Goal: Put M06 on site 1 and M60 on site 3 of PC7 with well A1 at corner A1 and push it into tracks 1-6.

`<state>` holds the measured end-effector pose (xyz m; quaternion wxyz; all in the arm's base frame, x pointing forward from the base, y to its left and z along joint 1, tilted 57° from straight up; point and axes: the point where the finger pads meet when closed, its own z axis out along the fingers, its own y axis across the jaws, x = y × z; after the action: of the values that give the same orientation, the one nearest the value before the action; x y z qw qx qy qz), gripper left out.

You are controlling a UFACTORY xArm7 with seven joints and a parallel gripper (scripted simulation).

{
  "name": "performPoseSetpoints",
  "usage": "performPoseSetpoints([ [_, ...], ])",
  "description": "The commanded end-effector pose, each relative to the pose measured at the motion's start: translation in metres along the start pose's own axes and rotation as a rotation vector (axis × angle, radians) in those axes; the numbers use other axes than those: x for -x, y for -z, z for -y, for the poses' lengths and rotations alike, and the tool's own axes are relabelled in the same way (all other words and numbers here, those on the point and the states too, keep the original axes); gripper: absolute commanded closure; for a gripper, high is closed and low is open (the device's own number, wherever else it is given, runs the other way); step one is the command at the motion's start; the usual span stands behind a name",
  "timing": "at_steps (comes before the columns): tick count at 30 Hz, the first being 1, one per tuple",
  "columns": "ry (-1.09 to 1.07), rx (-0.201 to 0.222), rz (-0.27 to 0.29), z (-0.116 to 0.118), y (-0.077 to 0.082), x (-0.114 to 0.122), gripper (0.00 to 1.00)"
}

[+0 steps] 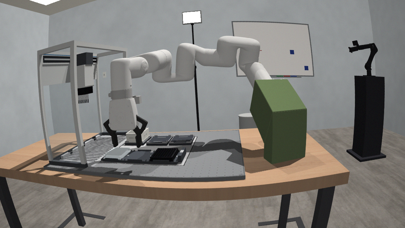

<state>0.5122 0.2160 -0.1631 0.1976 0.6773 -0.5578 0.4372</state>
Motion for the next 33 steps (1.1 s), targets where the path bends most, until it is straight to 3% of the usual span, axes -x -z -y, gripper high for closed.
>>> performPoseSetpoints([
  [1,0.000,-0.003,0.005,0.001,0.010,0.001,0.00],
  [22,0.000,-0.003,0.005,0.001,0.042,0.001,0.00],
  [30,0.000,-0.003,0.005,0.001,0.042,0.001,0.00],
  [31,0.033,-0.003,0.005,-0.003,0.042,-0.001,0.18],
  [33,0.100,-0.003,0.005,-0.012,0.042,-0.007,0.18],
])
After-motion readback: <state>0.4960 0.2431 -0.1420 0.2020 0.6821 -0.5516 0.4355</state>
